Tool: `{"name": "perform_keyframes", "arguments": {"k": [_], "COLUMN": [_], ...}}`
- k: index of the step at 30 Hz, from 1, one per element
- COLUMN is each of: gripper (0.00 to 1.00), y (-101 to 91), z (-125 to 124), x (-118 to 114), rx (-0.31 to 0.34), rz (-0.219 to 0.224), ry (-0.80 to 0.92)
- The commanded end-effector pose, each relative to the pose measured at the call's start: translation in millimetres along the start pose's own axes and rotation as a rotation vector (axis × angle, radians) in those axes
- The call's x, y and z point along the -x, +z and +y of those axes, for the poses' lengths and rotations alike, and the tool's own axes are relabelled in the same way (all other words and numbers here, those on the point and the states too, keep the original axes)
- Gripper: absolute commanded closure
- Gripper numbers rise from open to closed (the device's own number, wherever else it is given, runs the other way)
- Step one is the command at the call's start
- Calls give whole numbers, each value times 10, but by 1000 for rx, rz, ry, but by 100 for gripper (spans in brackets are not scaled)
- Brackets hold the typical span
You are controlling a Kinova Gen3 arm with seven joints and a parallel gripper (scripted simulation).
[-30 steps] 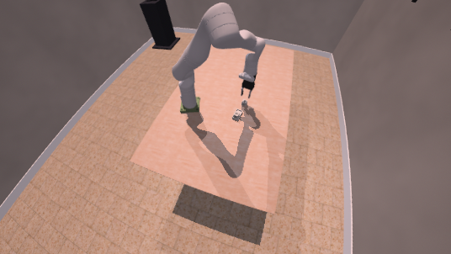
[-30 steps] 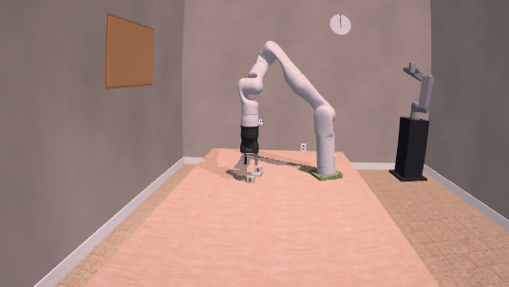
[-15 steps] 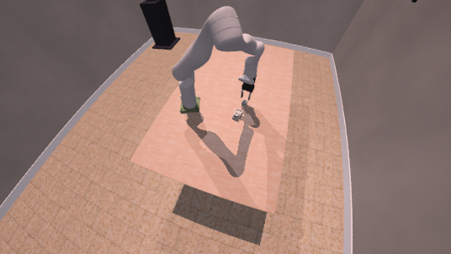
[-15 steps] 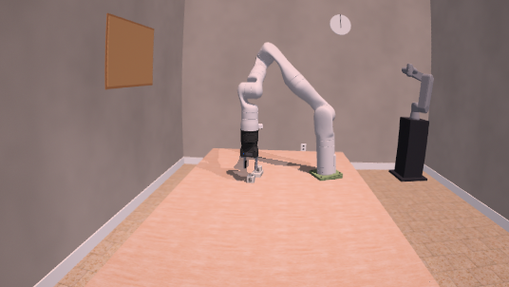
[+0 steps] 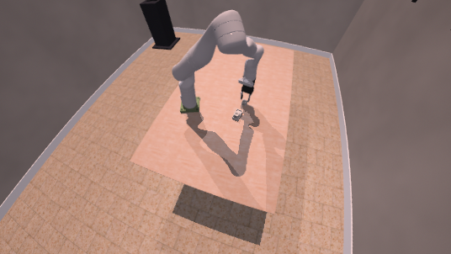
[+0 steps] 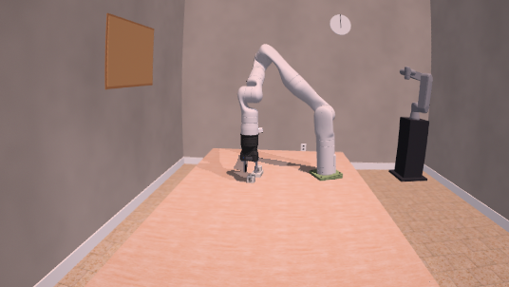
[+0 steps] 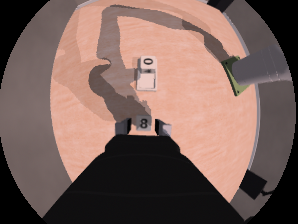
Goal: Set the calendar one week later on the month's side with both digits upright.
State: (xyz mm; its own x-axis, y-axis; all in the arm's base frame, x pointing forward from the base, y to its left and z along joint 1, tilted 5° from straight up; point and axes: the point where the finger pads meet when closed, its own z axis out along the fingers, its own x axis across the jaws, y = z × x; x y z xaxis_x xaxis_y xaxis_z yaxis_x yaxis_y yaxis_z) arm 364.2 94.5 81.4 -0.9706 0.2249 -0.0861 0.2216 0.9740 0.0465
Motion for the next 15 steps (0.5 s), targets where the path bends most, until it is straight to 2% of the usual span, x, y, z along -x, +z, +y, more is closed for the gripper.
{"name": "perform_keyframes", "arguments": {"k": [1,15], "gripper": [10,10], "y": [27,68], "z": [11,10], "x": [-16,-15], "rx": [1,1], "rz": [4,4], "ry": [-4,-4]}}
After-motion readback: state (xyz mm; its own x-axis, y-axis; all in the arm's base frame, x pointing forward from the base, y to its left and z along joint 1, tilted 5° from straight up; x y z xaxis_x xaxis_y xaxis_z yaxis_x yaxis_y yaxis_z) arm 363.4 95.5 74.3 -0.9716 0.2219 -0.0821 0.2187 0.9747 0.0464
